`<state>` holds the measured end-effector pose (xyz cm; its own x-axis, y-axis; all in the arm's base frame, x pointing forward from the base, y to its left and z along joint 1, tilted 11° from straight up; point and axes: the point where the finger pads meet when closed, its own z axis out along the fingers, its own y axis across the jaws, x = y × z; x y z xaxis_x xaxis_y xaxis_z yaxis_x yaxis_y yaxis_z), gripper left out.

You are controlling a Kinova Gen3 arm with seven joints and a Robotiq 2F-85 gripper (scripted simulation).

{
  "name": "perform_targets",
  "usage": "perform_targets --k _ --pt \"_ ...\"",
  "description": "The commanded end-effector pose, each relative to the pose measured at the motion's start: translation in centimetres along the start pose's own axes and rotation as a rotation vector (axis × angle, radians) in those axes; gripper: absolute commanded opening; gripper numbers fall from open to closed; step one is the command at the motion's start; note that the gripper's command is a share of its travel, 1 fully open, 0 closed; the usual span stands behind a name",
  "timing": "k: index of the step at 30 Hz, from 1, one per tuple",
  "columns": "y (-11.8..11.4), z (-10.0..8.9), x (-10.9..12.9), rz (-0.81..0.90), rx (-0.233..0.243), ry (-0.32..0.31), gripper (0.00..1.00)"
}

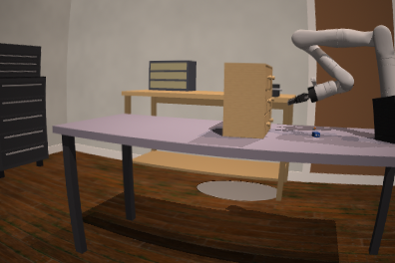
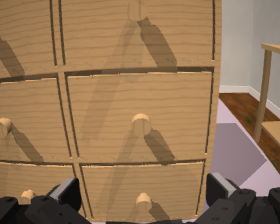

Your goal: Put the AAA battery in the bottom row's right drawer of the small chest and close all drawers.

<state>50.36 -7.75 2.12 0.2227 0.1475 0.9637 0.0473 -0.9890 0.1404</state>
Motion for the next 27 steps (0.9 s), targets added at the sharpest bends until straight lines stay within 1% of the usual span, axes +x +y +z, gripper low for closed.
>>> perform_targets --k 1,13,14,27 --pt "0.0 0.0 -0.02 0.0 0.0 0.001 1.0" --pt "0.0 0.01 -0.02 0.0 0.0 0.003 1.0" --pt "0.0 0.01 -0.02 0.0 0.0 0.003 0.33" --pt "0.0 0.01 -0.02 0.0 0.0 0.003 0.33"
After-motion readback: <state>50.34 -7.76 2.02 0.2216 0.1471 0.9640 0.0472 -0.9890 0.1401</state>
